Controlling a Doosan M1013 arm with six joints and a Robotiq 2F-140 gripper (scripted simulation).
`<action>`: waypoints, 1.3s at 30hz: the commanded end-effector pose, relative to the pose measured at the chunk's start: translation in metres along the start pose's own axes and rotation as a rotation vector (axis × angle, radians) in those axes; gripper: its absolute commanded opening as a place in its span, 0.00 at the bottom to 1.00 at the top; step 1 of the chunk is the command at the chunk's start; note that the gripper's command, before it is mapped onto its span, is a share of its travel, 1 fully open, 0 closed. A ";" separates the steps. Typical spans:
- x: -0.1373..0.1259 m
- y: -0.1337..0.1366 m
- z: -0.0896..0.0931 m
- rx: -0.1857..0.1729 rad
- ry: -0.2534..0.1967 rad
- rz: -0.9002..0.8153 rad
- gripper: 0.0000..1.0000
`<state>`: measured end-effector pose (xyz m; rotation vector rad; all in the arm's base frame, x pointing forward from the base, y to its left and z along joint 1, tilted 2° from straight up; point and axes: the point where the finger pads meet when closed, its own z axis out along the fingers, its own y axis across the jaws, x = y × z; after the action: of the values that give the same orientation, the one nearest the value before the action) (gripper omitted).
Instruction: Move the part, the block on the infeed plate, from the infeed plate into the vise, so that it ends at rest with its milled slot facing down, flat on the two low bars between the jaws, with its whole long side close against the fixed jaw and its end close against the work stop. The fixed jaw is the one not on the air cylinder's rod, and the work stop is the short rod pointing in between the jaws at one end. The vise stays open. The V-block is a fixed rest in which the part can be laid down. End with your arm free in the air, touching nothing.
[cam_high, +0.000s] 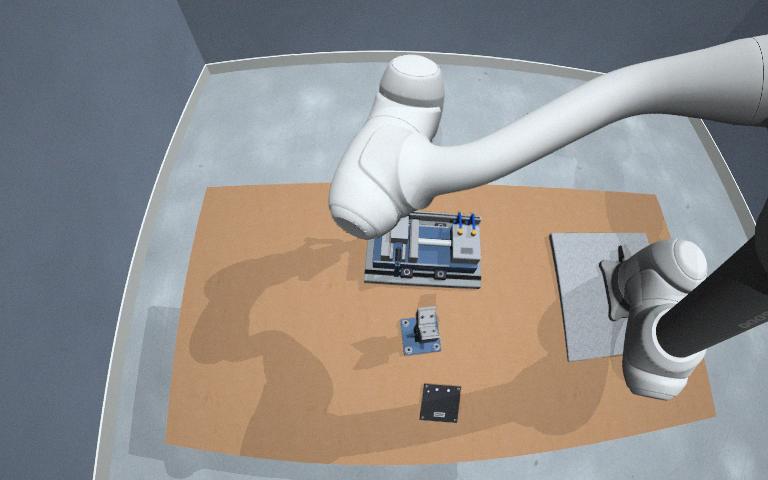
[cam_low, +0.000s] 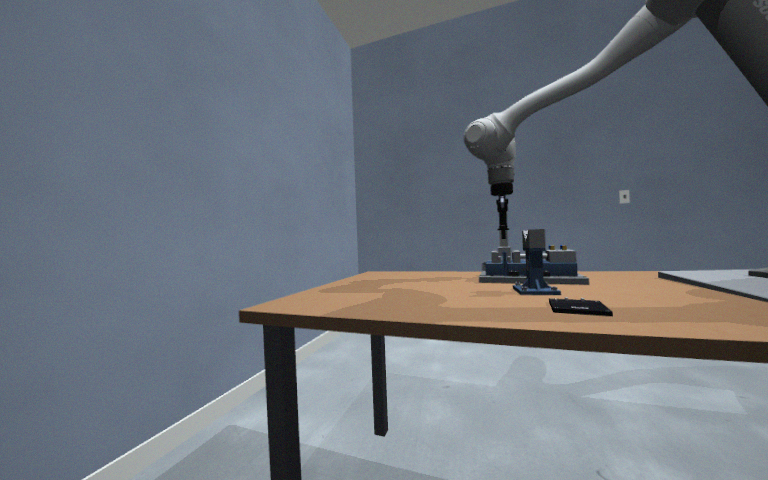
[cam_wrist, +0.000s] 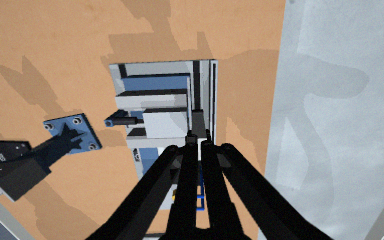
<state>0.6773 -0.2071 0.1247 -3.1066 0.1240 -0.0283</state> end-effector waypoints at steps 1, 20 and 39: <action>0.000 0.000 0.000 0.000 0.000 0.000 0.00; 0.000 -0.002 0.000 0.000 0.000 0.000 0.00; 0.000 -0.006 0.000 0.000 0.000 0.000 0.00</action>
<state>0.6777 -0.2019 0.1248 -3.1066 0.1240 -0.0283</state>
